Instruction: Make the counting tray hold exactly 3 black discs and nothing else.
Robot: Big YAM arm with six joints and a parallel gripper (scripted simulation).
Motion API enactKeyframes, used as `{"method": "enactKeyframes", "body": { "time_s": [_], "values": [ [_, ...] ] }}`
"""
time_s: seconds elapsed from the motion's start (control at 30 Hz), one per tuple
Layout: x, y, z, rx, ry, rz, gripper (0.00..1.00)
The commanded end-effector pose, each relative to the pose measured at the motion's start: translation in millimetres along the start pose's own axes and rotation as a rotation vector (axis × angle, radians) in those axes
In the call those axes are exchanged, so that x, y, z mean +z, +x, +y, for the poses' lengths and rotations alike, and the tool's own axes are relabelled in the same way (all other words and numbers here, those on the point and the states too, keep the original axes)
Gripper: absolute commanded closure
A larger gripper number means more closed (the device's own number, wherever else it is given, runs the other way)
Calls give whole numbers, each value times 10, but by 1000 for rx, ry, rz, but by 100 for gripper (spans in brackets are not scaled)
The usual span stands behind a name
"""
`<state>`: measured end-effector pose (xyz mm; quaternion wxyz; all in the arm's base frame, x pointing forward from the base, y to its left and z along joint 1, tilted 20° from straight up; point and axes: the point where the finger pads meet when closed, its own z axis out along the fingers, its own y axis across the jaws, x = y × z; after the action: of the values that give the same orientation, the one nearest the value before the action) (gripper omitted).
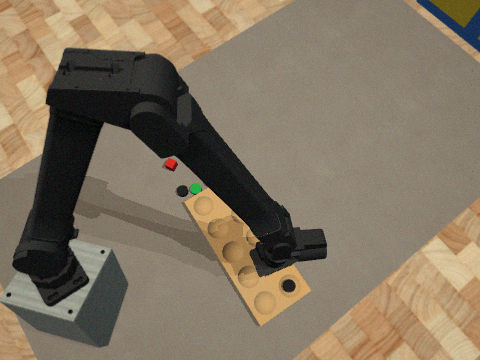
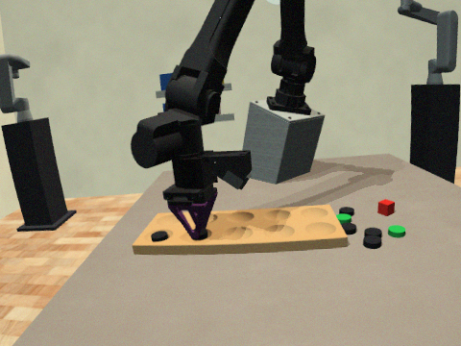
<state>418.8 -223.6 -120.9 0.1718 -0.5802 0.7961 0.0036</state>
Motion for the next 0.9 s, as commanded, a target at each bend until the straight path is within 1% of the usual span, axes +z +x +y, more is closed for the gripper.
{"method": "enactKeyframes", "body": {
  "time_s": [0.0,0.1,0.13,0.2,0.27,0.5,0.53,0.87],
  "values": [
    [11,22,-219,-1,34,9,100],
    [10,39,-197,7,28,7,100],
    [24,39,-135,12,19,5,100],
    [24,39,-135,12,19,5,100],
    [-35,30,-176,8,31,8,100],
    [-33,30,-176,8,31,8,100],
    [-33,30,-176,8,31,8,64],
    [-33,30,-176,8,31,8,64]
  ]
}}
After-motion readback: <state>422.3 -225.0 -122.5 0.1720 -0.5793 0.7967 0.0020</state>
